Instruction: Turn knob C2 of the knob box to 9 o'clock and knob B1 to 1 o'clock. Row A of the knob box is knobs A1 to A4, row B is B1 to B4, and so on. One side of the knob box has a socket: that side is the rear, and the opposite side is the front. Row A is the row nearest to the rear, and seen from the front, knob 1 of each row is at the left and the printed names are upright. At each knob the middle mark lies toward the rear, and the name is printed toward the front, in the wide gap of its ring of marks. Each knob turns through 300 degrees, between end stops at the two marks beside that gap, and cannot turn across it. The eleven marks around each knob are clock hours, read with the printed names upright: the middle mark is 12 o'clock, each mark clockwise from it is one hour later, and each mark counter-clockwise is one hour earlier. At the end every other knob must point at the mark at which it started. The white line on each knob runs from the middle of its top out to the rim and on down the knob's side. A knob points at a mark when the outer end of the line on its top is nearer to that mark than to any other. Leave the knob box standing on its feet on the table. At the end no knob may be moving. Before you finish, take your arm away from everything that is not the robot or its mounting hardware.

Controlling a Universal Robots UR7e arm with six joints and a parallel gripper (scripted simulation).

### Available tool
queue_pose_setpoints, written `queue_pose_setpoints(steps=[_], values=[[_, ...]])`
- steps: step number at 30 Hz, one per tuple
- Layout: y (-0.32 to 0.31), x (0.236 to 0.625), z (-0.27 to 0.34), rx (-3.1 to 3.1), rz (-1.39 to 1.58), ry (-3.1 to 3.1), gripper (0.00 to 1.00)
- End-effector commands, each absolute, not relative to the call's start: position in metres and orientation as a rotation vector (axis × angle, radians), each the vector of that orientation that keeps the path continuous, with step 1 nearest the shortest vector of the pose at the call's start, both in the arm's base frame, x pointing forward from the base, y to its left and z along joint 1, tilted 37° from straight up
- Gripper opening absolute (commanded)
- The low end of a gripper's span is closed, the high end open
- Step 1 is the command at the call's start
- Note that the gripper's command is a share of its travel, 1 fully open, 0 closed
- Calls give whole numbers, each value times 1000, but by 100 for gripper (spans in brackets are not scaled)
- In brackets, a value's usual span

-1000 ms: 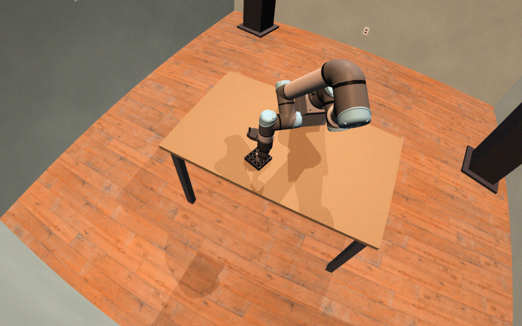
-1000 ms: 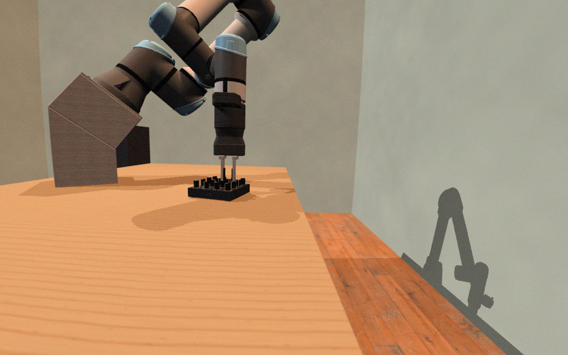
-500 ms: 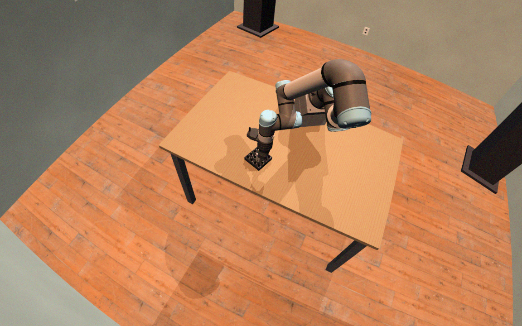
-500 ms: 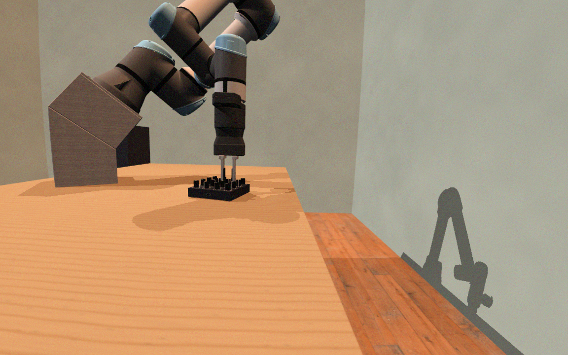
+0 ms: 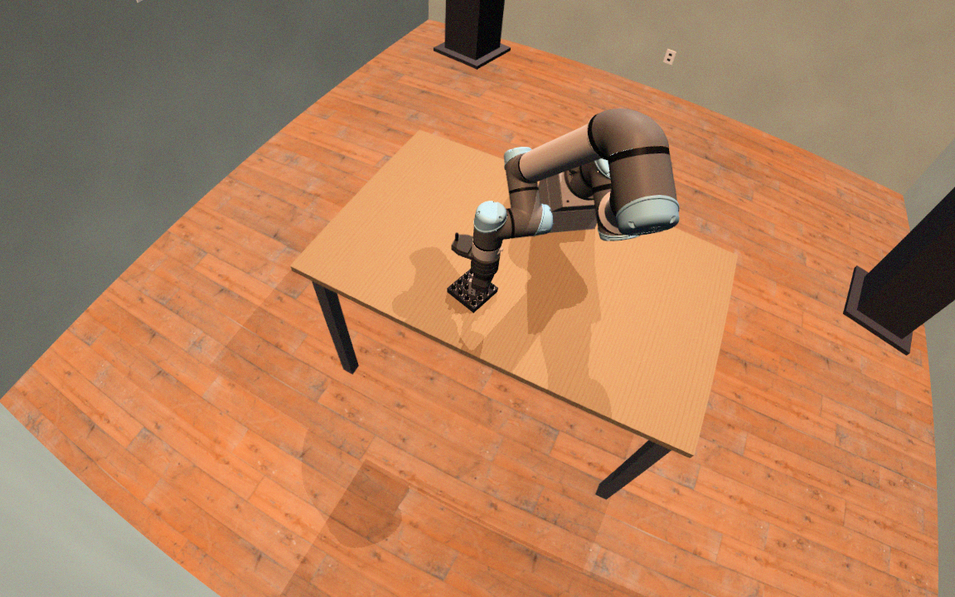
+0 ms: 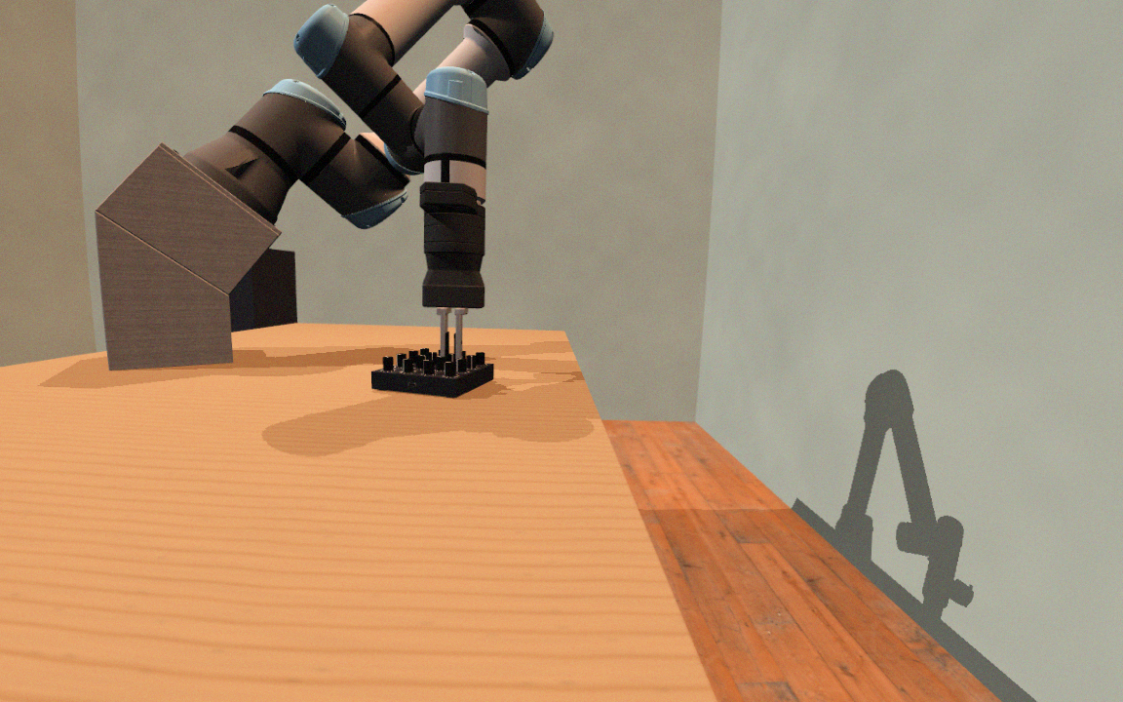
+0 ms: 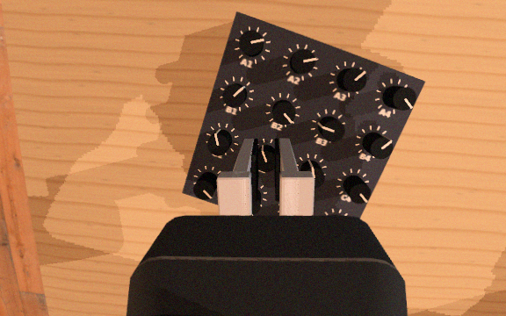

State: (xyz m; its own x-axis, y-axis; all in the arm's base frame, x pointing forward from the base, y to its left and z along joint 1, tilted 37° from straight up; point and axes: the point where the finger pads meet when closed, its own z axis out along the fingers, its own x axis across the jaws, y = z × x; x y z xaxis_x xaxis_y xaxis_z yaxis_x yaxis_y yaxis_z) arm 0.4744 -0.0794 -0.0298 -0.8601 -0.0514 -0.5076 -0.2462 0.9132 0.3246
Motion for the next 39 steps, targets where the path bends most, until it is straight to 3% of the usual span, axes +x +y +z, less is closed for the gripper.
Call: queue_pose_setpoints(steps=[1,39], values=[[-80,475,-29,-214,523,2569,30],[-80,475,-29,-246,514,2563,30]])
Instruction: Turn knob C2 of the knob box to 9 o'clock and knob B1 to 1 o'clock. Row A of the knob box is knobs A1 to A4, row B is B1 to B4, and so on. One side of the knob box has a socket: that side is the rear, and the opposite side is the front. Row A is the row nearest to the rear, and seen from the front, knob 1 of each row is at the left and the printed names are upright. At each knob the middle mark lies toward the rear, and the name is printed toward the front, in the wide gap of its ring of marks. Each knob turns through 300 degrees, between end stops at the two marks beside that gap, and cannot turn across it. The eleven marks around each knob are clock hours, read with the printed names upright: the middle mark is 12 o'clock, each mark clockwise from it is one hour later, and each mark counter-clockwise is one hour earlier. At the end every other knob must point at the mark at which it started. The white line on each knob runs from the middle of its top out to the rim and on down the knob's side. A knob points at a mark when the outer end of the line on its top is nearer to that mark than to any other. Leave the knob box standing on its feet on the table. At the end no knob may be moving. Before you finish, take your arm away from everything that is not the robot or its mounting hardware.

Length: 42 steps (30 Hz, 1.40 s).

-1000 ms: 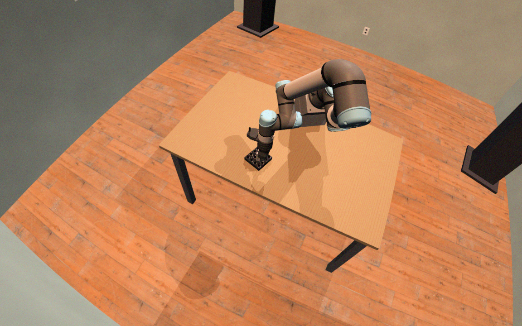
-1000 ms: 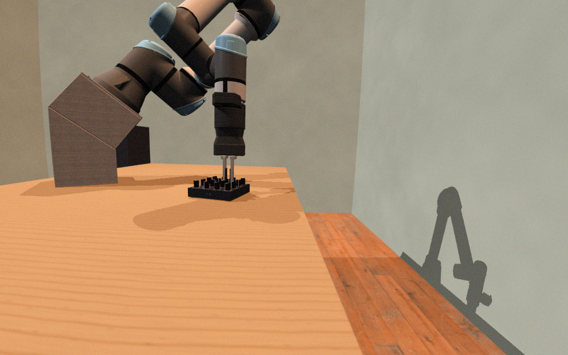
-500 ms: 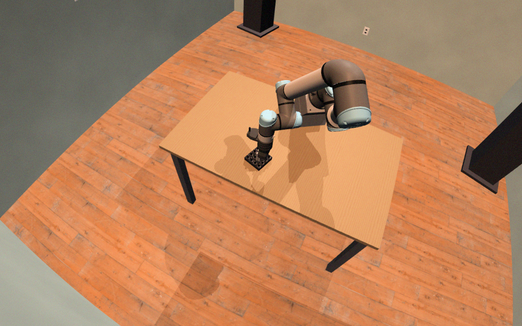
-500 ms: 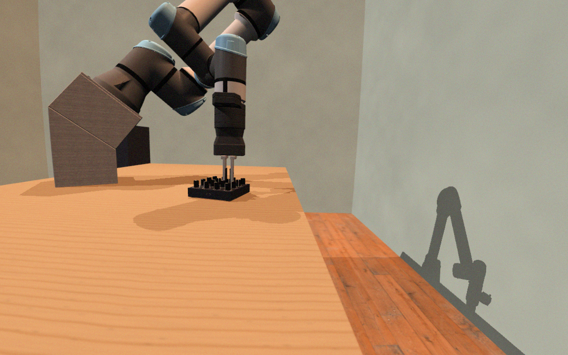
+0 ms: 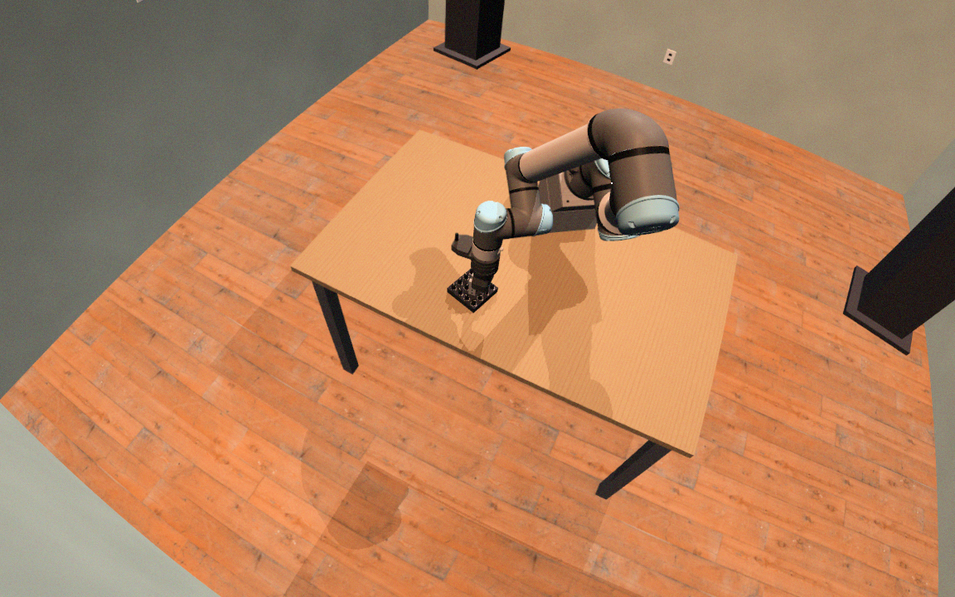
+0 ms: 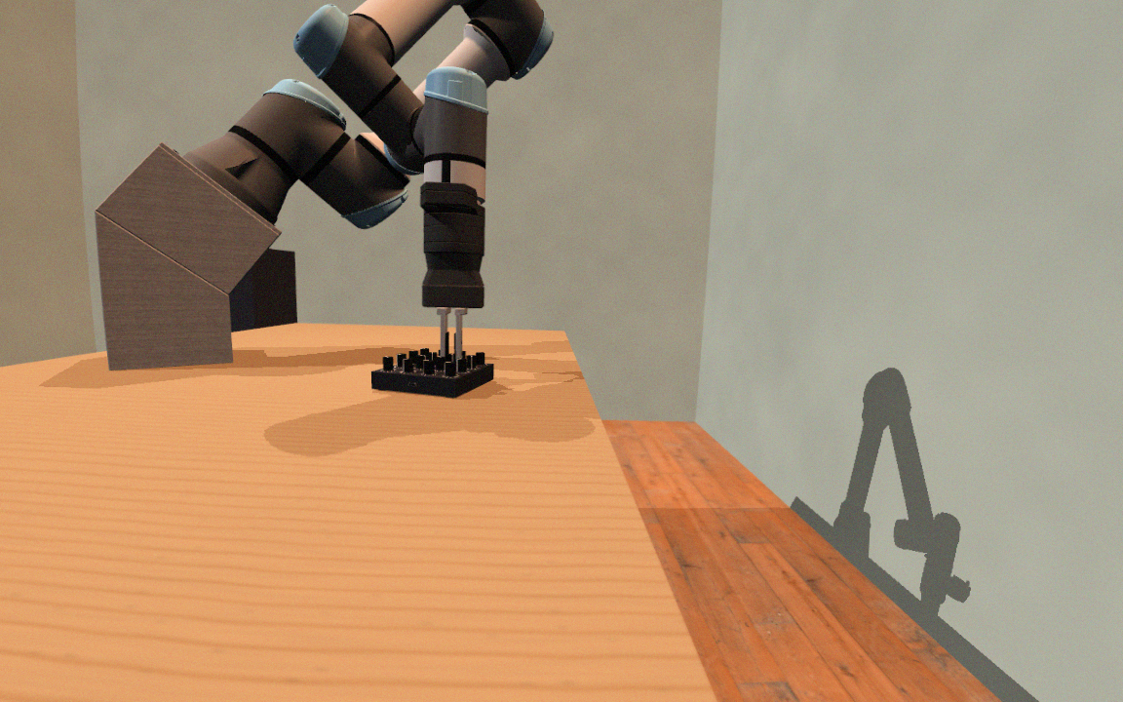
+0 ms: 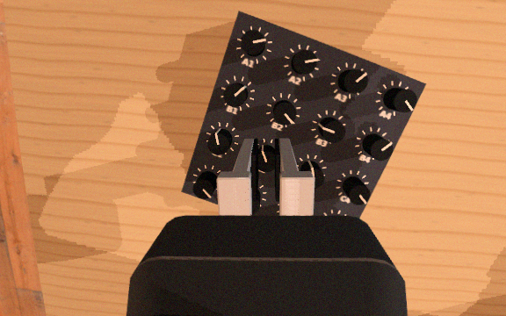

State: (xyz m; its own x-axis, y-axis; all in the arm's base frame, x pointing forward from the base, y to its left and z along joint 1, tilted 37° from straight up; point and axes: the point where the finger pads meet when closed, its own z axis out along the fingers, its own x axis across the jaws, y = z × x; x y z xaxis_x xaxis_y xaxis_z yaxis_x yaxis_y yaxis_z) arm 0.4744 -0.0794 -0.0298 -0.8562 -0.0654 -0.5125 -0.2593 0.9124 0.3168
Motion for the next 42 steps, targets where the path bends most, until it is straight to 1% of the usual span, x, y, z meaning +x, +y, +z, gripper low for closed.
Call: queue_pose_setpoints(steps=[1,16,42], values=[[-80,475,-29,-254,512,2561,30],[-80,475,-29,-447,454,2516,30],[-80,475,-29,-1008,266,2304,30]])
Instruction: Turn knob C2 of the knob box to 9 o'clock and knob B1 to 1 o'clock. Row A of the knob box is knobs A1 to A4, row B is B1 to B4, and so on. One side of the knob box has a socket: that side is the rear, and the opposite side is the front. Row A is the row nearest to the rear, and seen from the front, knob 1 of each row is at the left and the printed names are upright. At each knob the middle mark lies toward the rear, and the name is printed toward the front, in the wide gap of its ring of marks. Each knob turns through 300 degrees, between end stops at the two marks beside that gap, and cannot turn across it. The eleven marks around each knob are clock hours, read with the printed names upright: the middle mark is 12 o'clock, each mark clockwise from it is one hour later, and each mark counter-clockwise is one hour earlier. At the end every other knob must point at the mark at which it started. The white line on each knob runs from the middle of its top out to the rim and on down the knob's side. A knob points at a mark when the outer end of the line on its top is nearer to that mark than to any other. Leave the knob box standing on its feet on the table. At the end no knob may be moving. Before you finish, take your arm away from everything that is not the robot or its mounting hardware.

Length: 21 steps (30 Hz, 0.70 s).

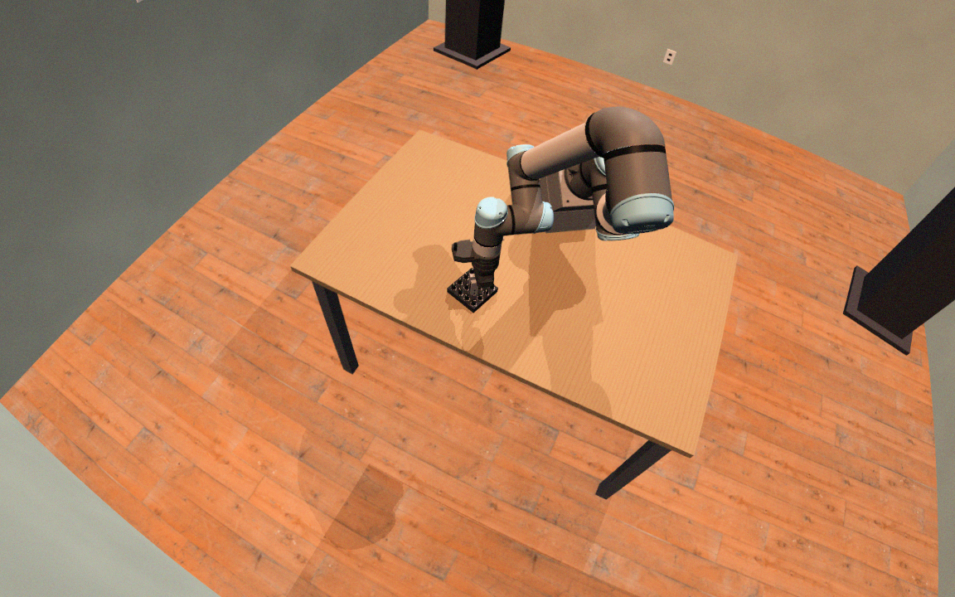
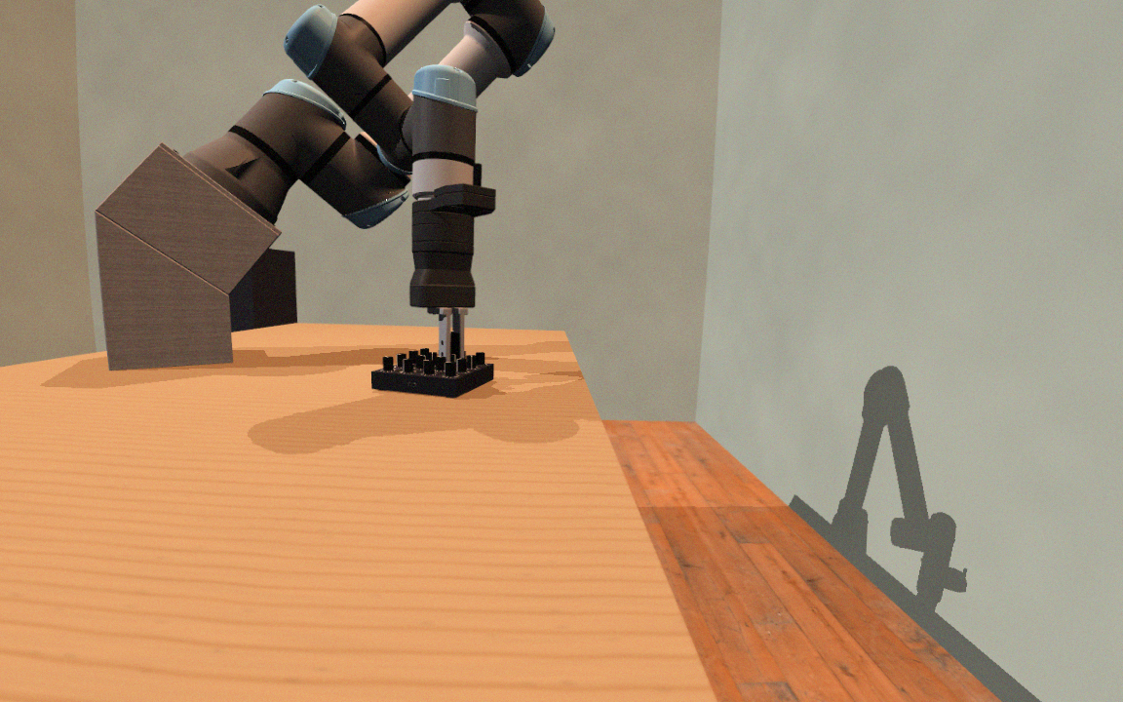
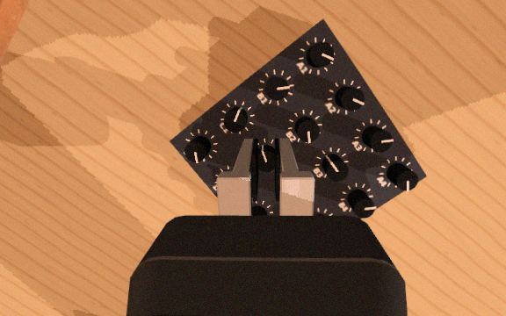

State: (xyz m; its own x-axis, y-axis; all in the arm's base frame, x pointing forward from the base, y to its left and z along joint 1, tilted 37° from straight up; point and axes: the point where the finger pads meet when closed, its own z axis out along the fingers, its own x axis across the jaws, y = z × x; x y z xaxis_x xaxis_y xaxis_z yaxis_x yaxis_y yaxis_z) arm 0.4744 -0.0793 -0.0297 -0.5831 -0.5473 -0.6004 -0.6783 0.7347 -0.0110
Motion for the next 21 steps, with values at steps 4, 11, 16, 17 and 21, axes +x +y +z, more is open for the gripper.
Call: queue_pose_setpoints(steps=[4,11,16,17,21], values=[[-80,475,-29,-1082,239,2266,30],[-80,475,-29,-1156,212,2225,30],[-80,475,-29,-1206,192,2196,30],[-80,475,-29,-1214,190,2191,30],[-80,475,-29,-1235,181,2178,30]])
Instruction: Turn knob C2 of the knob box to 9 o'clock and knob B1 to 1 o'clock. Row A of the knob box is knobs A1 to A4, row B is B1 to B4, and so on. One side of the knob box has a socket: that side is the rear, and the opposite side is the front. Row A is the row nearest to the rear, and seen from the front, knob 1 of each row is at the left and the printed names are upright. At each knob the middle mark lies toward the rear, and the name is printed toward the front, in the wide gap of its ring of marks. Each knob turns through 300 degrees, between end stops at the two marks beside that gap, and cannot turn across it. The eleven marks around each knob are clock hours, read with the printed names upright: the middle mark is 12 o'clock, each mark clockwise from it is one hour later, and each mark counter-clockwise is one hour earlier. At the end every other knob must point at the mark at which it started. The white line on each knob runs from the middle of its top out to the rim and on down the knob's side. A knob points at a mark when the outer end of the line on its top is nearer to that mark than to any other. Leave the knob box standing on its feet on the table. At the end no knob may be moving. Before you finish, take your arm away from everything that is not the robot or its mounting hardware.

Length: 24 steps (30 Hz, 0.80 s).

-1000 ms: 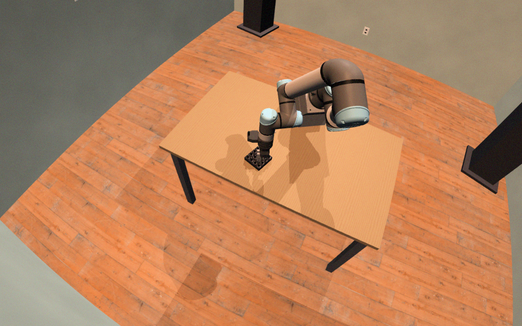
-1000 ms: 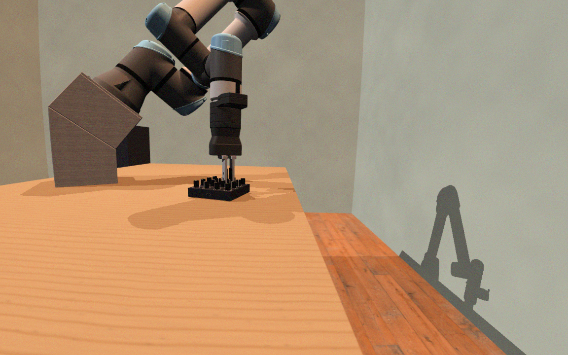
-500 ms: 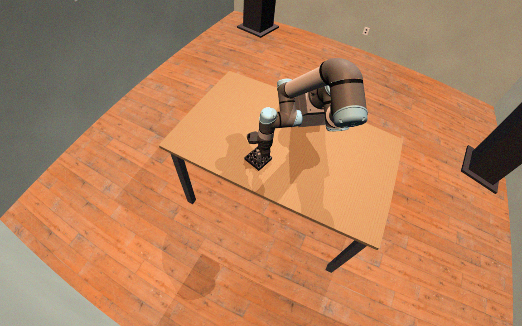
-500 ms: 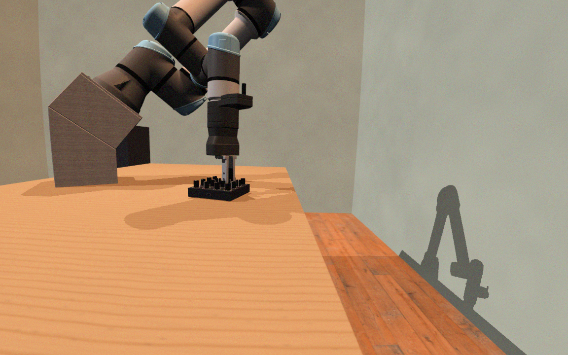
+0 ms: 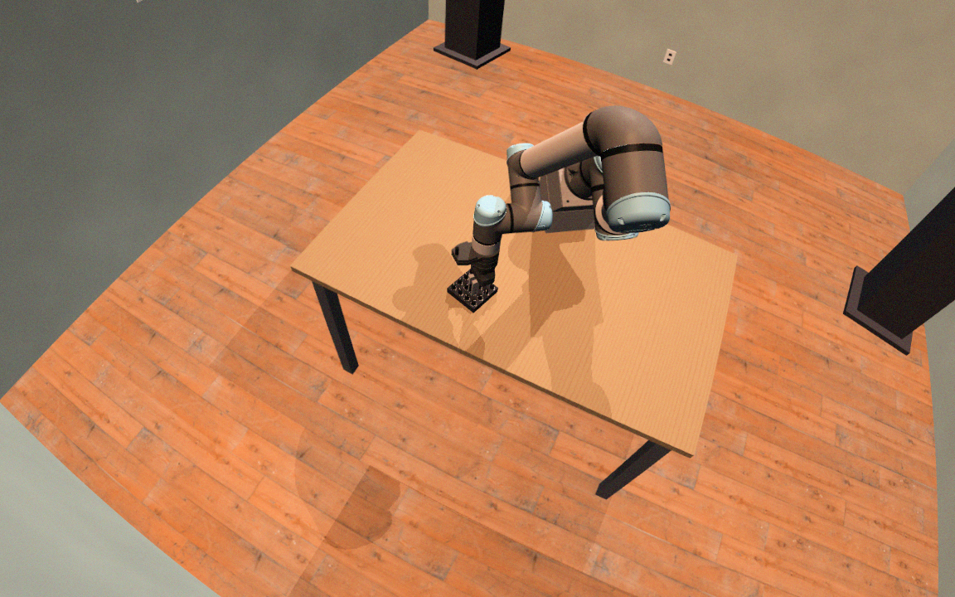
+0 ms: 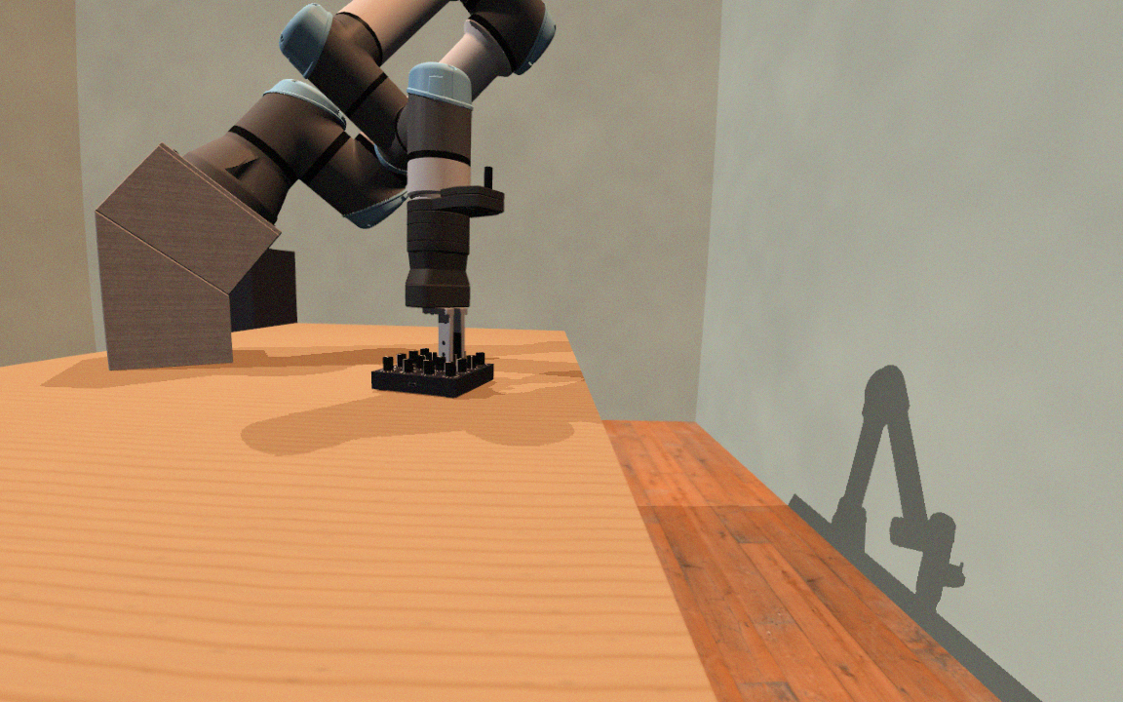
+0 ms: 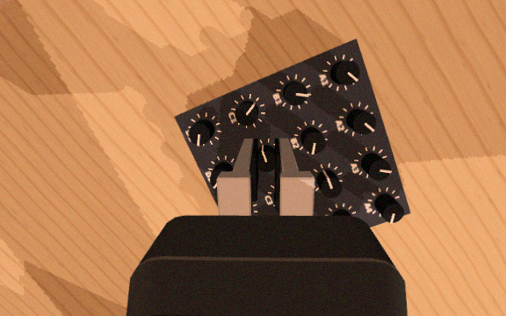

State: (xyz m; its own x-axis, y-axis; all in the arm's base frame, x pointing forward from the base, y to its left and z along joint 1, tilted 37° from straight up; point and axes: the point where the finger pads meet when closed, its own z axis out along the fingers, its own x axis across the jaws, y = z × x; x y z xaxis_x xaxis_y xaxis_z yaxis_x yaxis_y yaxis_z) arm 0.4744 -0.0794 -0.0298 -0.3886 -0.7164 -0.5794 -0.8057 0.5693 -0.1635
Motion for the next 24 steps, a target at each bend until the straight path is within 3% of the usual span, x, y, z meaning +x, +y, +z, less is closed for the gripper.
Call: queue_pose_setpoints(steps=[1,22,23,24], values=[[-80,475,-29,-1238,180,2176,30],[-80,475,-29,-1247,177,2171,30],[-80,475,-29,-1247,177,2171,46],[-80,475,-29,-1247,177,2171,46]])
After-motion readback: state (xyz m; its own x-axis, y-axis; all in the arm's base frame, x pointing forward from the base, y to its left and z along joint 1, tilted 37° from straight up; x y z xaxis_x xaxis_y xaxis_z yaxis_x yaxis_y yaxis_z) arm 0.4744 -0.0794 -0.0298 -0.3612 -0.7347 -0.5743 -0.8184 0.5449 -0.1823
